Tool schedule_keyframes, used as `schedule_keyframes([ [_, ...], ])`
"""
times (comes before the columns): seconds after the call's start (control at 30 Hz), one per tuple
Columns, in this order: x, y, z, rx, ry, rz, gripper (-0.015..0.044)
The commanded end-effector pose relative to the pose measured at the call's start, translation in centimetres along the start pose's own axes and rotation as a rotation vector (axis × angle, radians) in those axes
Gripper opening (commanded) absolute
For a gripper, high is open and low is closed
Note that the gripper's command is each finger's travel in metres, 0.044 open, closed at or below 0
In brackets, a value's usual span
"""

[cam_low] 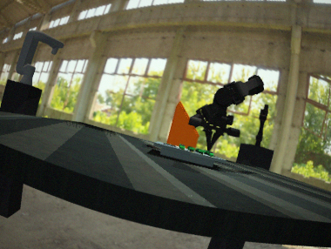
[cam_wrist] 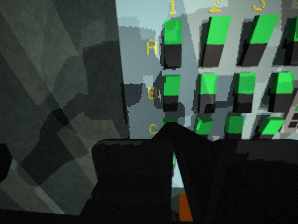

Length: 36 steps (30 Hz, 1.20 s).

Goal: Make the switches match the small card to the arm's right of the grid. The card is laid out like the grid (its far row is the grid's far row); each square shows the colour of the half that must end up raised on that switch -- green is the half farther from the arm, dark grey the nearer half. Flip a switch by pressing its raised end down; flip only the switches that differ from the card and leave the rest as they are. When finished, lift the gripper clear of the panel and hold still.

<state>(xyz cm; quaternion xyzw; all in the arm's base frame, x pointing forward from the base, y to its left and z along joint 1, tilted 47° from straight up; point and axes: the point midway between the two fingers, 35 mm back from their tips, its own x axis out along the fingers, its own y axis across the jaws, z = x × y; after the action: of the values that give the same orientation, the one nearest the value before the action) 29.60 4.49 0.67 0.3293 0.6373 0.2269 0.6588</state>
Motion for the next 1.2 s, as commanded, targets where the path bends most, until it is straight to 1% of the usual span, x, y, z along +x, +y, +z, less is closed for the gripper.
schedule_keyframes([
  [0.0,0.12,-0.01,-0.09,0.006,0.001,0.004,0.0],
  [1.17,0.59,0.0,-0.08,0.006,0.001,0.004,0.0],
])
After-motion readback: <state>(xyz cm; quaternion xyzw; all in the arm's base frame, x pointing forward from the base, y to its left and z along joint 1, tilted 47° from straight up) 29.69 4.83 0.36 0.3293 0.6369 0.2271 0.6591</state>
